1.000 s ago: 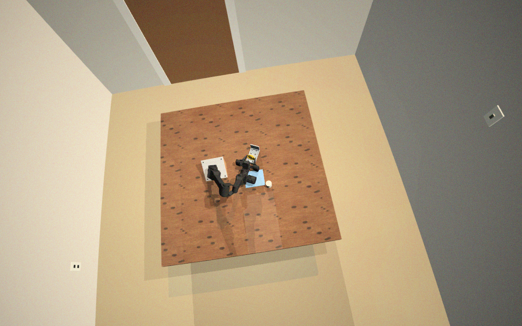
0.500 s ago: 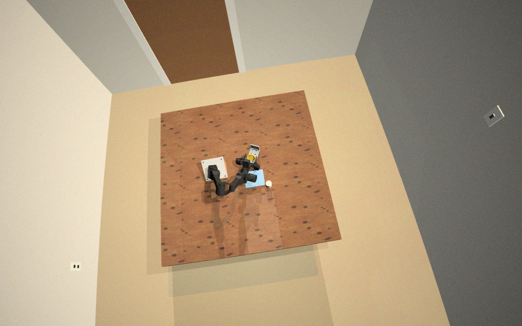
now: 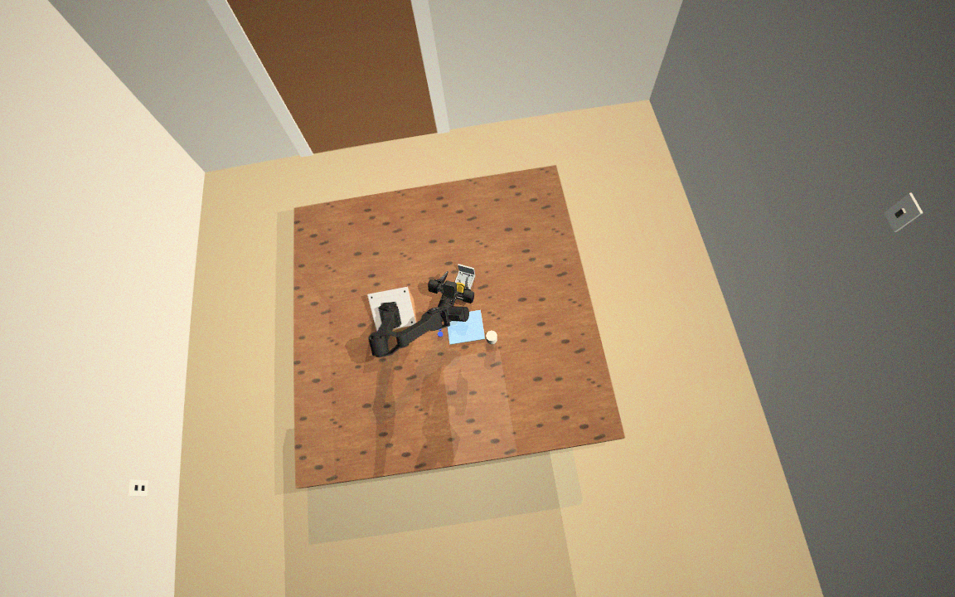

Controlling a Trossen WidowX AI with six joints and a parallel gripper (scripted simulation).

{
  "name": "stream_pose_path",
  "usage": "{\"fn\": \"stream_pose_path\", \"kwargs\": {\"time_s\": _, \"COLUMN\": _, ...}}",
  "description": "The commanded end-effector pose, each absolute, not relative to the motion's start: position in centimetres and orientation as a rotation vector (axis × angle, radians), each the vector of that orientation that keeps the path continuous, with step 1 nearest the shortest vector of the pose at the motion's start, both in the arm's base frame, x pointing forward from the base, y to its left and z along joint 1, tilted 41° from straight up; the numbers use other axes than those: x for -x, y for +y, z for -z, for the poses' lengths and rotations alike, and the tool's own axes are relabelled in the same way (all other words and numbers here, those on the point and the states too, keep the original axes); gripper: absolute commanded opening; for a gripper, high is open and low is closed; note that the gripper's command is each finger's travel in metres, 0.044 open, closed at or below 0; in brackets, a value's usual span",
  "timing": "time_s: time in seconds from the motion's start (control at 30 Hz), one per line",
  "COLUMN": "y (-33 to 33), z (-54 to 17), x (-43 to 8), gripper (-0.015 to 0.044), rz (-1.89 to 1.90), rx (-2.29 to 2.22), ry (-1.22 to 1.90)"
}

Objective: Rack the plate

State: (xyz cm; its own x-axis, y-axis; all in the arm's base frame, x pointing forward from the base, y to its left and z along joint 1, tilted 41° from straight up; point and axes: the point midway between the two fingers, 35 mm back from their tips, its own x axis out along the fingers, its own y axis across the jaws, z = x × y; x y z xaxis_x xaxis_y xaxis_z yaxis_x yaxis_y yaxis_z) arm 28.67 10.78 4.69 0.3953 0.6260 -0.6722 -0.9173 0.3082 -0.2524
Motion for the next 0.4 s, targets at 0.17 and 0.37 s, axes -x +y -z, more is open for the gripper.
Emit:
{"fn": "stream_pose_path", "kwargs": {"time_s": 0.17, "y": 11.5, "z": -4.5, "x": -28.3, "gripper": 0.04, "rz": -1.002, "rx": 0.579, "ry": 0.76}}
{"fn": "stream_pose_path", "kwargs": {"time_s": 0.37, "y": 11.8, "z": -4.4, "x": -27.5, "gripper": 0.04, "rz": -0.914, "rx": 0.523, "ry": 0.95}}
